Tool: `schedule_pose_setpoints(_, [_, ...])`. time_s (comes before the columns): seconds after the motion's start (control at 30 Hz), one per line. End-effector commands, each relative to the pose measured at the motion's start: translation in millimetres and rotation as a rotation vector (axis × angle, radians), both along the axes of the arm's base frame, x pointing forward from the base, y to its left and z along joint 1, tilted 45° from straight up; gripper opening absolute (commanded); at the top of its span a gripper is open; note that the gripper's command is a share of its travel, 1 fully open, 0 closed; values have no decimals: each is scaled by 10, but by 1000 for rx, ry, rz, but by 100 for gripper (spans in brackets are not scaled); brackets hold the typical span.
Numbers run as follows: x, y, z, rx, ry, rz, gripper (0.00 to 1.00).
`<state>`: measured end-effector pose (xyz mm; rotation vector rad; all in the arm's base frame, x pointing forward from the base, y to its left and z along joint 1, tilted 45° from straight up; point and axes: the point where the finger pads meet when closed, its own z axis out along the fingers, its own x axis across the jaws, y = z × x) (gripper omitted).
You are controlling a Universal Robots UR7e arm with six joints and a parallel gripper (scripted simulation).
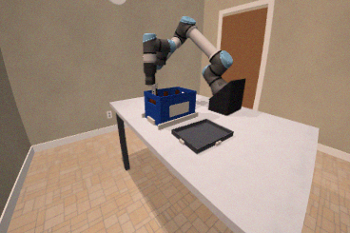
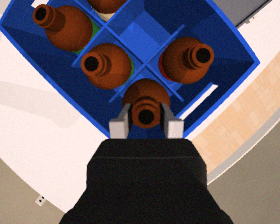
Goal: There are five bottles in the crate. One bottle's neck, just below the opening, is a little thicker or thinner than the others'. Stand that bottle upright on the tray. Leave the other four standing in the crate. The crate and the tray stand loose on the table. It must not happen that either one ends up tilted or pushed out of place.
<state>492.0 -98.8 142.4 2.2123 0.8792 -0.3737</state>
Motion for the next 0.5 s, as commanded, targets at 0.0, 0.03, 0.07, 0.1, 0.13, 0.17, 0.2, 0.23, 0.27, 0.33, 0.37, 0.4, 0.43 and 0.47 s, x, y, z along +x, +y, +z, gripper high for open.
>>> schedule_pose_setpoints(0.0, [16,39,55,-1,-4,0,0])
schedule_pose_setpoints(0.03, [16,48,64,-1,-4,0,0])
schedule_pose_setpoints(0.07, [17,57,72,-1,-4,0,0])
schedule_pose_setpoints(0.1, [17,65,81,-1,-4,0,0])
schedule_pose_setpoints(0.13, [17,74,89,-1,-4,0,0])
schedule_pose_setpoints(0.17, [17,83,98,-1,-4,0,0])
schedule_pose_setpoints(0.2, [18,91,106,-1,-4,0,0])
schedule_pose_setpoints(0.23, [18,100,114,-1,-4,0,0])
schedule_pose_setpoints(0.27, [18,108,122,-1,-4,0,0])
schedule_pose_setpoints(0.33, [19,124,137,-1,-4,0,0])
schedule_pose_setpoints(0.37, [19,131,144,-1,-4,0,0])
schedule_pose_setpoints(0.4, [19,138,151,-1,-4,0,0])
schedule_pose_setpoints(0.43, [19,145,157,-1,-4,0,0])
schedule_pose_setpoints(0.47, [19,145,157,-1,-4,0,0])
